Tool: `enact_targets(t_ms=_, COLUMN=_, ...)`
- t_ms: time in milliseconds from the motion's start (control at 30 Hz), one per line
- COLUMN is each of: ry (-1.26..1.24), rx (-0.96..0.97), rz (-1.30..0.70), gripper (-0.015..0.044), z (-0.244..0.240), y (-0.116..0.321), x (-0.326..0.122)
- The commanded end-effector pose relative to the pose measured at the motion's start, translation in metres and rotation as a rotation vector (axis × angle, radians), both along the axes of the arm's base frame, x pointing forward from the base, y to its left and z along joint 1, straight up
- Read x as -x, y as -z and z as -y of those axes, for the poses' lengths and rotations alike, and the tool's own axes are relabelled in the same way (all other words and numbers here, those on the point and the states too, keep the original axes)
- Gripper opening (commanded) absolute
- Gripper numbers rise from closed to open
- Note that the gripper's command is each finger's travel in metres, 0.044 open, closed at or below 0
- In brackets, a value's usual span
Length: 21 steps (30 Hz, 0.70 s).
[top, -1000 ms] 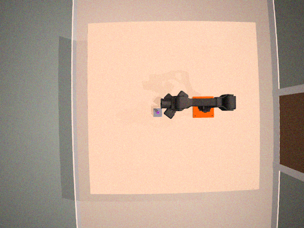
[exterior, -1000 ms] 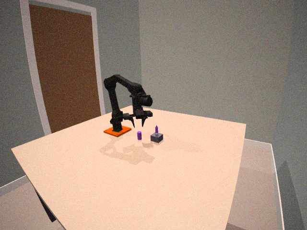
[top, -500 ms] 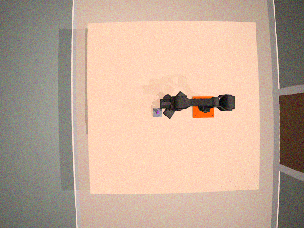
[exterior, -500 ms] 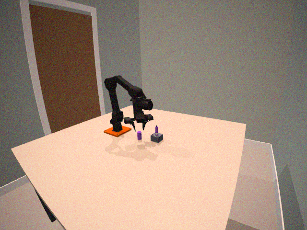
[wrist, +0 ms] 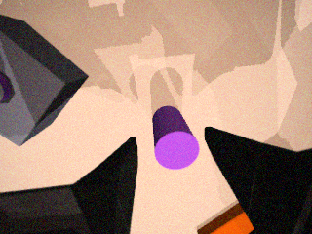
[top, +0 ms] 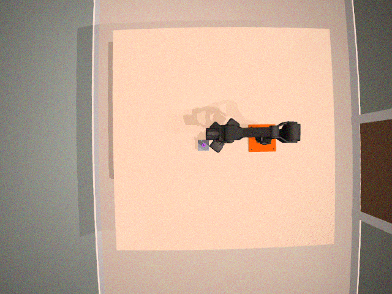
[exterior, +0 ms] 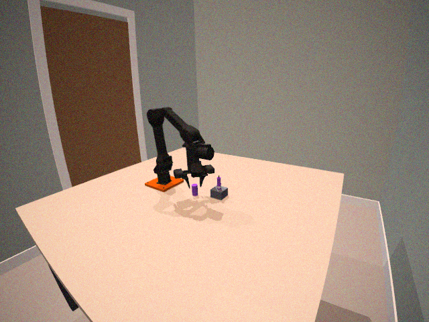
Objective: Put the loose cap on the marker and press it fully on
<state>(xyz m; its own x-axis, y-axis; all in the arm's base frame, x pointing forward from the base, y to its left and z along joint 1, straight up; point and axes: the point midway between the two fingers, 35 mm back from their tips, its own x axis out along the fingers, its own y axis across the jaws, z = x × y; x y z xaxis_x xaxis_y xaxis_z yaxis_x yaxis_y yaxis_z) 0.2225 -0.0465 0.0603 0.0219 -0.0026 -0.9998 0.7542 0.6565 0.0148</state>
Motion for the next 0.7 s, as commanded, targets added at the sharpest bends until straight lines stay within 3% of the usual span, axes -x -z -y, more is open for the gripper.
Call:
enact_targets(t_ms=0, ry=-0.004, rx=0.001, rz=-0.008, gripper=0.0249, z=0.0, y=0.008, x=0.001)
enact_targets(t_ms=333, ry=-0.004, rx=0.001, rz=-0.008, gripper=0.0249, z=0.0, y=0.021, x=0.002)
enact_targets(t_ms=467, ry=-0.004, rx=0.001, rz=-0.008, gripper=0.0144, z=0.0, y=0.021, x=0.002)
enact_targets(t_ms=667, ry=-0.004, rx=0.001, rz=-0.008, gripper=0.0104, z=0.0, y=0.021, x=0.002)
